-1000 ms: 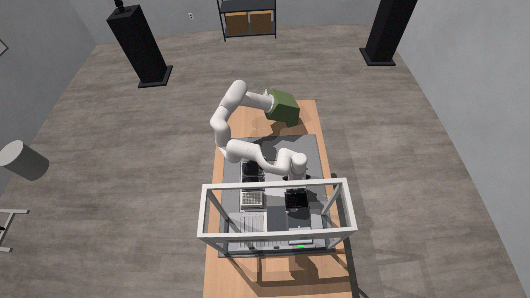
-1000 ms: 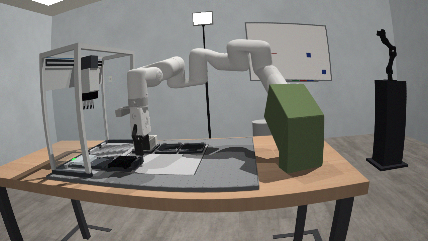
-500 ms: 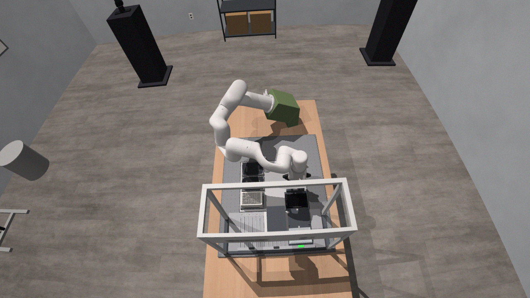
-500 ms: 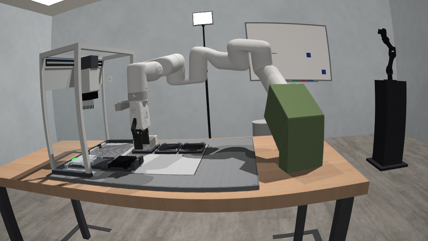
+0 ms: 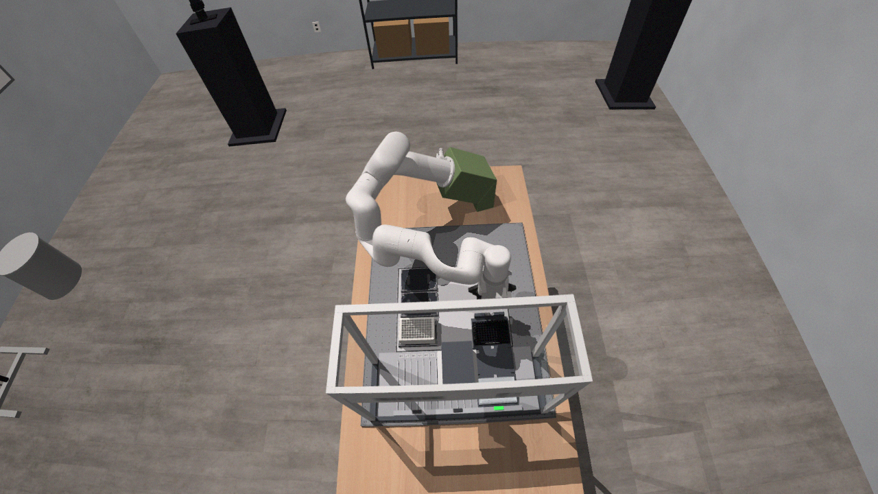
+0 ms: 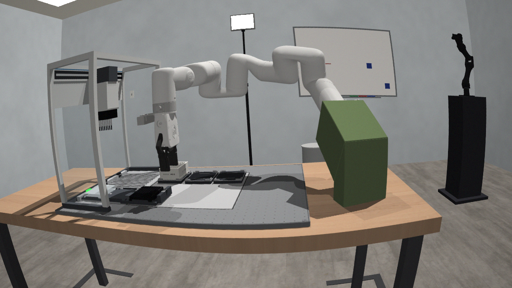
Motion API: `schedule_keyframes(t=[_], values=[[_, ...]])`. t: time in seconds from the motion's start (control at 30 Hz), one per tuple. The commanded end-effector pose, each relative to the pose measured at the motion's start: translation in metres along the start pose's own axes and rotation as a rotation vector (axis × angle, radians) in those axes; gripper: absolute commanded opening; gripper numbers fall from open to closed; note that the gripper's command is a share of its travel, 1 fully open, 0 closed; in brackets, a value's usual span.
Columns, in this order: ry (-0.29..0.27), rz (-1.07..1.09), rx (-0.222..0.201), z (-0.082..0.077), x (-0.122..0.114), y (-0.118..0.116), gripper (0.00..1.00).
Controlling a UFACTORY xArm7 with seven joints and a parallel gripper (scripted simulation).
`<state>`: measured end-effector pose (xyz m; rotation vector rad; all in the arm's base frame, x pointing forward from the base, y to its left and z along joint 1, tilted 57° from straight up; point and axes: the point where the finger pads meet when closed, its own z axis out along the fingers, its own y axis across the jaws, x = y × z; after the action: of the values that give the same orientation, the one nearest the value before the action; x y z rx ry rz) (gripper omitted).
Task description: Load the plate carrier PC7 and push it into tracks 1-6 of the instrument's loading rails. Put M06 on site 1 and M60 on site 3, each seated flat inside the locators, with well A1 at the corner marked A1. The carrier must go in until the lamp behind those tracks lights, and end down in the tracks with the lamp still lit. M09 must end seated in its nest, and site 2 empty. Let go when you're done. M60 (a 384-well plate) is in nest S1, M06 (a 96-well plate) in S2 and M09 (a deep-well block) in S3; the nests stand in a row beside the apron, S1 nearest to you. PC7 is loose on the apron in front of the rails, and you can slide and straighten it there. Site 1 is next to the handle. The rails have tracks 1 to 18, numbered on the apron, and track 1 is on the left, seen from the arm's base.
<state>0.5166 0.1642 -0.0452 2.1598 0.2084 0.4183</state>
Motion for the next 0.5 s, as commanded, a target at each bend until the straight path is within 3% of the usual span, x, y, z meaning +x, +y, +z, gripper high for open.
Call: schedule_keyframes(t=[0.0,0.47], values=[[0.005,0.000,0.006,-0.010,0.001,-0.002,0.82],[0.005,0.000,0.006,-0.030,0.001,-0.002,0.82]])
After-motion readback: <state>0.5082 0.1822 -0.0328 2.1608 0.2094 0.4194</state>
